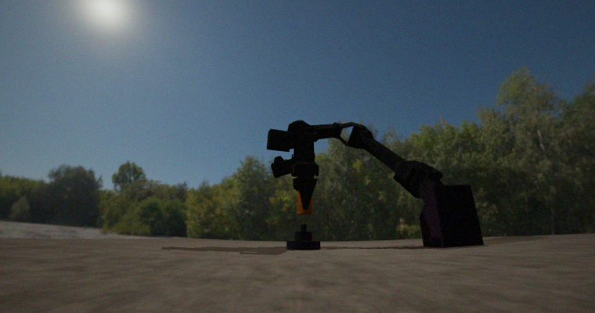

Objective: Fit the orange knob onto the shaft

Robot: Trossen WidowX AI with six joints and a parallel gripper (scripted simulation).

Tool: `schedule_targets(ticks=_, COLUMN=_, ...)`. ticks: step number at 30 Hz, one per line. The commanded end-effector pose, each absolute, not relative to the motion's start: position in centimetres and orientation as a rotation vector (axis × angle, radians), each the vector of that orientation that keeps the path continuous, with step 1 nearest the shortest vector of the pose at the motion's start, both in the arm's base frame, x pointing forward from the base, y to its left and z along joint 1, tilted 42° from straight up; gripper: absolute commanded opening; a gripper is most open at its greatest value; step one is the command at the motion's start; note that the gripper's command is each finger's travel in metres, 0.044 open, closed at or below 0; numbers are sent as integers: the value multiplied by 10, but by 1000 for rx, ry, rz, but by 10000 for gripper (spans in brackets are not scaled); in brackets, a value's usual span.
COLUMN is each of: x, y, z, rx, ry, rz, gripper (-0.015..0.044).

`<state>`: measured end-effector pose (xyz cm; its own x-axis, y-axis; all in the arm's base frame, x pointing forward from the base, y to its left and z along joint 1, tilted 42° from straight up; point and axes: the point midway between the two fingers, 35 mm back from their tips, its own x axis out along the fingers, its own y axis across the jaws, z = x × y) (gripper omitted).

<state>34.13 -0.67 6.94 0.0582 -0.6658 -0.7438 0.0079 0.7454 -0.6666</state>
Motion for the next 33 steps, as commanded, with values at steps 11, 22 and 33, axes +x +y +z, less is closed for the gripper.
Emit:
schedule_targets(ticks=11, x=346, y=-29, z=61, rx=-581, ry=1422, rz=-559, gripper=0)
schedule_targets(ticks=22, x=347, y=-30, z=59, rx=-573, ry=1418, rz=-566, gripper=0)
schedule_targets(ticks=33, x=347, y=-32, z=59, rx=-573, ry=1418, rz=-566, gripper=0)
